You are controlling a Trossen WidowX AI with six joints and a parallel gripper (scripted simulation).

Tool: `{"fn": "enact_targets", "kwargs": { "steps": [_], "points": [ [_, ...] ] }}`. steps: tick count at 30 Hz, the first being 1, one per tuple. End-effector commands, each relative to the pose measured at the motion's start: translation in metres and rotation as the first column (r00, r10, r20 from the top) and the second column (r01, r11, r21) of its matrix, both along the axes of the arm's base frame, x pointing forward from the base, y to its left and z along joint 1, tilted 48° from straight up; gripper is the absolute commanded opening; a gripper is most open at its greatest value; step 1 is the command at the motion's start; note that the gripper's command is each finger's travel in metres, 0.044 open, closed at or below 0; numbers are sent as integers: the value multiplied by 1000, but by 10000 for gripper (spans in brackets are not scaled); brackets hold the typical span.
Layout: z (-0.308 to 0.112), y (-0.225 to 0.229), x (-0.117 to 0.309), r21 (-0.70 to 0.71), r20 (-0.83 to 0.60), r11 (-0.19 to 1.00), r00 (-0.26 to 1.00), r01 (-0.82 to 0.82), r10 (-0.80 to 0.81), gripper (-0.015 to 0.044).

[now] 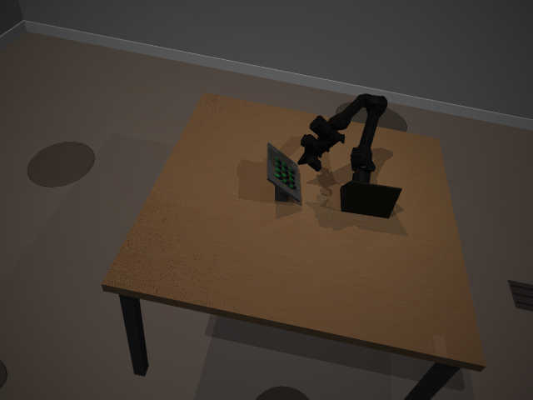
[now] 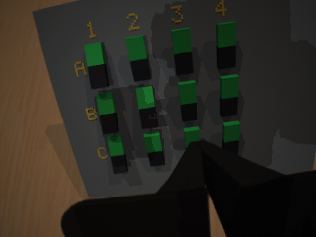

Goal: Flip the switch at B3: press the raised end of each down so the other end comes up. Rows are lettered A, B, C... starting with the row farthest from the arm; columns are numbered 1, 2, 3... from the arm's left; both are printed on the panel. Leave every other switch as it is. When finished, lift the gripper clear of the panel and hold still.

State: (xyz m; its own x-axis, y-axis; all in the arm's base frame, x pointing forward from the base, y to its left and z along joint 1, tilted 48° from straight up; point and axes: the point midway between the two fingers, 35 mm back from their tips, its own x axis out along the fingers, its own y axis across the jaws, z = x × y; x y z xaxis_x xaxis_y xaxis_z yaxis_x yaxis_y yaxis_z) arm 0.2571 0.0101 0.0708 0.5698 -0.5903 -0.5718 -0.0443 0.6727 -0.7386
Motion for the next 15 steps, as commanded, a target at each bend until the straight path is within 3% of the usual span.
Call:
{"fn": "enact_targets", "kwargs": {
  "steps": [1, 15],
  "points": [
    [-2, 15, 2, -1, 4, 1000, 1000, 2, -2, 0],
    [-3, 17, 2, -1, 4, 1000, 1000, 2, -2, 0]
  ]
}}
